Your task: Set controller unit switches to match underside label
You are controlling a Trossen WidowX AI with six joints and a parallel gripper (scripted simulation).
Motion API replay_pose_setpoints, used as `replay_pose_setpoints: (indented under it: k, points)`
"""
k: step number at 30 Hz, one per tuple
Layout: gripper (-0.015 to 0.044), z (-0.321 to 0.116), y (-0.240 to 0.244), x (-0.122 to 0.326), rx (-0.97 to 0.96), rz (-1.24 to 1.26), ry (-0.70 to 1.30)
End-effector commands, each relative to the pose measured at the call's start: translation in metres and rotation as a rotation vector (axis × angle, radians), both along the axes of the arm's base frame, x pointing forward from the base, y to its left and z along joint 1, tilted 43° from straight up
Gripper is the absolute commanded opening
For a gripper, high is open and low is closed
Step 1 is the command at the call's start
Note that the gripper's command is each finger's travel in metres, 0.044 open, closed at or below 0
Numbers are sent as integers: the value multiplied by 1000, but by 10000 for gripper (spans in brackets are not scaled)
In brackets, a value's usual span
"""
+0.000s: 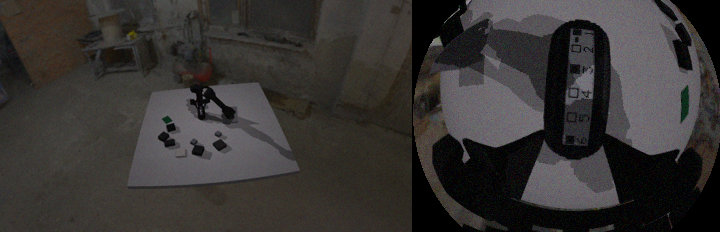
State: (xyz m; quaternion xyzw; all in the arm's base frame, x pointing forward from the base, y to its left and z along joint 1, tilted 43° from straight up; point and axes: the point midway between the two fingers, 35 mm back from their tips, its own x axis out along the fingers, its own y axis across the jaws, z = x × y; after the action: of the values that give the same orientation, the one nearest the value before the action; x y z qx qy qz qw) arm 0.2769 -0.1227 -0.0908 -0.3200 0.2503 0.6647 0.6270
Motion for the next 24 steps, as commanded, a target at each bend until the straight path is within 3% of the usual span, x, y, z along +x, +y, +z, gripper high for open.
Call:
replay_pose_setpoints:
  k: [1, 24]
  points:
    - [336, 5, -3, 1, -5, 3, -7]
    - [336, 23, -7, 0, -5, 3, -6]
